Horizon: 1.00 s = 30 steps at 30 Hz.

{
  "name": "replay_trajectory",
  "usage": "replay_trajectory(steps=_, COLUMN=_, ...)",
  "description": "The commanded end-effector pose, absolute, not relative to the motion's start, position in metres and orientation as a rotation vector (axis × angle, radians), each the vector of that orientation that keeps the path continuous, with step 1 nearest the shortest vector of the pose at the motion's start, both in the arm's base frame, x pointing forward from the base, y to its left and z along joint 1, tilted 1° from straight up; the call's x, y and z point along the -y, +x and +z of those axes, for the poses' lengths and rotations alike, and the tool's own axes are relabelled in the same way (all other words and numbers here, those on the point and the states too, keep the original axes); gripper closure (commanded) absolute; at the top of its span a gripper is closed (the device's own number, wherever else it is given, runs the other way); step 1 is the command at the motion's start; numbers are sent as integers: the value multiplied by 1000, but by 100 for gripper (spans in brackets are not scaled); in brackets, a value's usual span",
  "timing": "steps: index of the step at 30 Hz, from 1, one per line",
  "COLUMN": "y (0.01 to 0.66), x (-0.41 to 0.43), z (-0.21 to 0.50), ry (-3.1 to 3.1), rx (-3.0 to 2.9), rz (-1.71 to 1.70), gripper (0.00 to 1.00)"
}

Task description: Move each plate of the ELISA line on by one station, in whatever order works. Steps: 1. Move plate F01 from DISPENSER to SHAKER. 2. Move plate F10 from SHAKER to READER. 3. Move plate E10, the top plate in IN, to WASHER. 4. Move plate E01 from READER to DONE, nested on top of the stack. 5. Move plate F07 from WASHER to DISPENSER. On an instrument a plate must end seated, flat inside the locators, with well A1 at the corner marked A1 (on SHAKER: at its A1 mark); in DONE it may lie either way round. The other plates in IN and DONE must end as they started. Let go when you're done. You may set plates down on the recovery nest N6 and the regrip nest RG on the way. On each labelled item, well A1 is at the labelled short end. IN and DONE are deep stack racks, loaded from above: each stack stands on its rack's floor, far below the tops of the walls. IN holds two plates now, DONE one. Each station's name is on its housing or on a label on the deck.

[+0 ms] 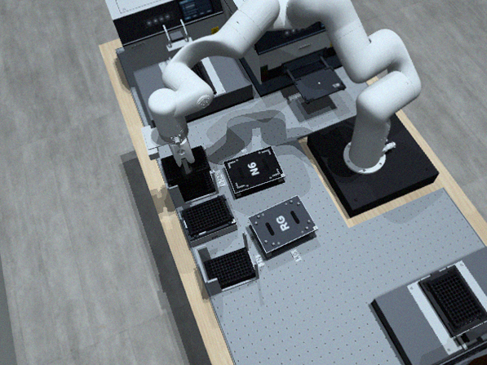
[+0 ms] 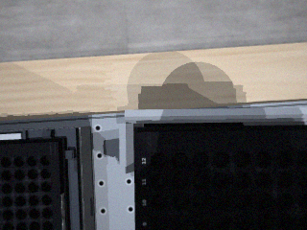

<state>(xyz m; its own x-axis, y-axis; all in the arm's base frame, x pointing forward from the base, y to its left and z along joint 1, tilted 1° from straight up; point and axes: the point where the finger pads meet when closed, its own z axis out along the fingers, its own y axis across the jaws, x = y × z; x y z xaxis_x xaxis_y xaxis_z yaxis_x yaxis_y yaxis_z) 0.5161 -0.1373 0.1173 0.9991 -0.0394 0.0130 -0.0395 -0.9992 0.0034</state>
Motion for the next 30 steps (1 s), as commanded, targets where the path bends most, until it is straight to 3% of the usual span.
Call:
replay_trajectory(steps=1, y=517, x=137, z=117, ry=3136, rx=61, rz=27, gripper=100)
replay_trajectory(steps=30, y=518, x=137, z=100, ry=3136, rx=61, rz=27, gripper=100)
